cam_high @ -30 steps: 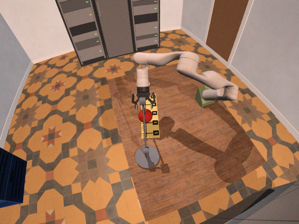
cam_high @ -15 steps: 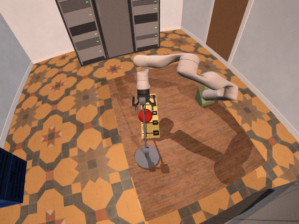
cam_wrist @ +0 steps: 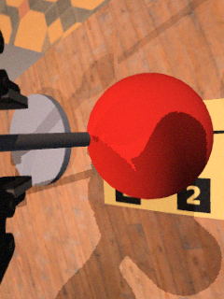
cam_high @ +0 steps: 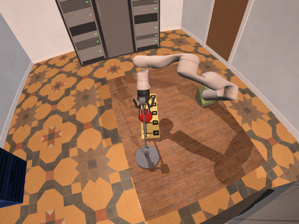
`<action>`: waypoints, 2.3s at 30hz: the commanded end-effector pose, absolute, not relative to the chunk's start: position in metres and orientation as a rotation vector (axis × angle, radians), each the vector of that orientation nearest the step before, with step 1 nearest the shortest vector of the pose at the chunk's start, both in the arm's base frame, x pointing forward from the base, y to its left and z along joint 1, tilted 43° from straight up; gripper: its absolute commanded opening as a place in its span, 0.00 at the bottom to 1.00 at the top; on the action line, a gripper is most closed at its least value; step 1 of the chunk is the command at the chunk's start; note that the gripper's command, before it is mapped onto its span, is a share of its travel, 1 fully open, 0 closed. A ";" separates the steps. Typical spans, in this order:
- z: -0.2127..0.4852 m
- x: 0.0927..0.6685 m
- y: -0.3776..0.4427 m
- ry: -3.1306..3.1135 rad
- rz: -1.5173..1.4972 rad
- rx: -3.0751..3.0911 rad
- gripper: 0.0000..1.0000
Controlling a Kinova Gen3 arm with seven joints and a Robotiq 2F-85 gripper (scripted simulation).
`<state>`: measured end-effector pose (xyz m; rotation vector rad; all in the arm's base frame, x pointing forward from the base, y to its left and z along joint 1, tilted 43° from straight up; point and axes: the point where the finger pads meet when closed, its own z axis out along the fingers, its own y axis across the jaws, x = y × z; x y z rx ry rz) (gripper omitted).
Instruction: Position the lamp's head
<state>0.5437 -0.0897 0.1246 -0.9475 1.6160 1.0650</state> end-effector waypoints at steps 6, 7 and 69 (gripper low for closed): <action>0.125 0.544 -0.091 1.616 1.062 -0.947 0.00; 0.125 0.544 -0.091 1.616 1.062 -0.947 0.00; 0.069 0.518 -0.136 1.612 1.063 -0.953 0.00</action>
